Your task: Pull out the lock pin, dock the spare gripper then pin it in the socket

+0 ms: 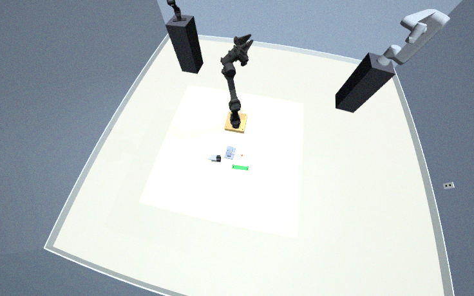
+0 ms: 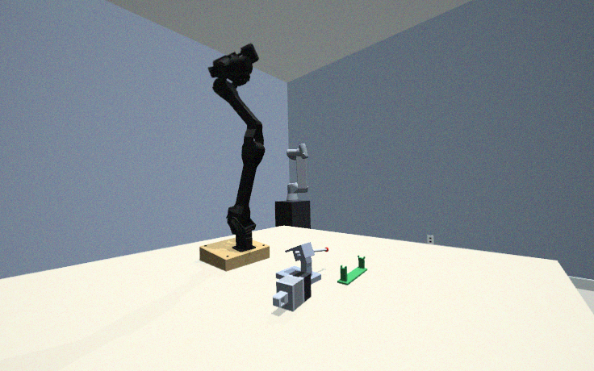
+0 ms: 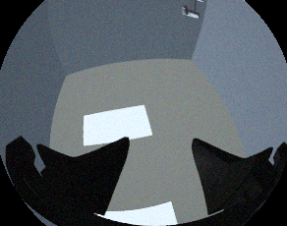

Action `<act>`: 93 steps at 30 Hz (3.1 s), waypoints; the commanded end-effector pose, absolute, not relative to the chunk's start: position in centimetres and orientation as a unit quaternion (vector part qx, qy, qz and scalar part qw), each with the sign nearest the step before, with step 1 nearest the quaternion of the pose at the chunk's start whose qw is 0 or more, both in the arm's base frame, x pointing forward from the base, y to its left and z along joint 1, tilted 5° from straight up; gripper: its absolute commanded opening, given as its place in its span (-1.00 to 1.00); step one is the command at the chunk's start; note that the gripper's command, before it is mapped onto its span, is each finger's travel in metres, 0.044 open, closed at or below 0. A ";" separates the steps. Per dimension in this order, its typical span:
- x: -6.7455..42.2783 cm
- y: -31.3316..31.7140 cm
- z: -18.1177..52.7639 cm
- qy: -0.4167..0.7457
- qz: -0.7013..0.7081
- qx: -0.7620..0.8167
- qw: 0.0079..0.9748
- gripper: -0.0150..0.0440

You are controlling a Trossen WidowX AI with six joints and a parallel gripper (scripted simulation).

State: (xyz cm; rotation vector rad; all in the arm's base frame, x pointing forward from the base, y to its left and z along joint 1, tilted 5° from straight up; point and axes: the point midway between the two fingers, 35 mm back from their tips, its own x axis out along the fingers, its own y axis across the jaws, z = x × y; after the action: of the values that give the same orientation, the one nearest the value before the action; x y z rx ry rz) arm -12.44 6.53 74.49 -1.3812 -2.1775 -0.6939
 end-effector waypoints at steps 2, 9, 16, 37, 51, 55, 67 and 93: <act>-16.6 0.8 74.2 -0.804 -0.374 -0.409 0.217 0.53; -19.1 -7.9 72.9 -0.773 -0.517 -0.284 0.234 0.53; -18.2 -17.3 70.7 -0.694 -0.637 -0.163 0.292 0.53; 2.8 -37.4 57.7 -0.234 -0.757 0.037 0.608 0.53; 22.7 -34.7 46.1 0.112 -0.581 -0.016 0.806 0.53; 27.4 -31.4 42.7 0.198 -0.499 -0.056 0.842 0.53; 36.6 -17.0 32.6 0.400 -0.186 -0.221 0.870 0.53; 26.6 11.9 18.2 0.466 0.482 -0.547 0.502 0.53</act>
State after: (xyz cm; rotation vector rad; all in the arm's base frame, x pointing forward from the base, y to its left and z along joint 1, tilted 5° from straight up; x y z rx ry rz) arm 28.64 10.46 19.07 -1.2507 1.1188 1.0215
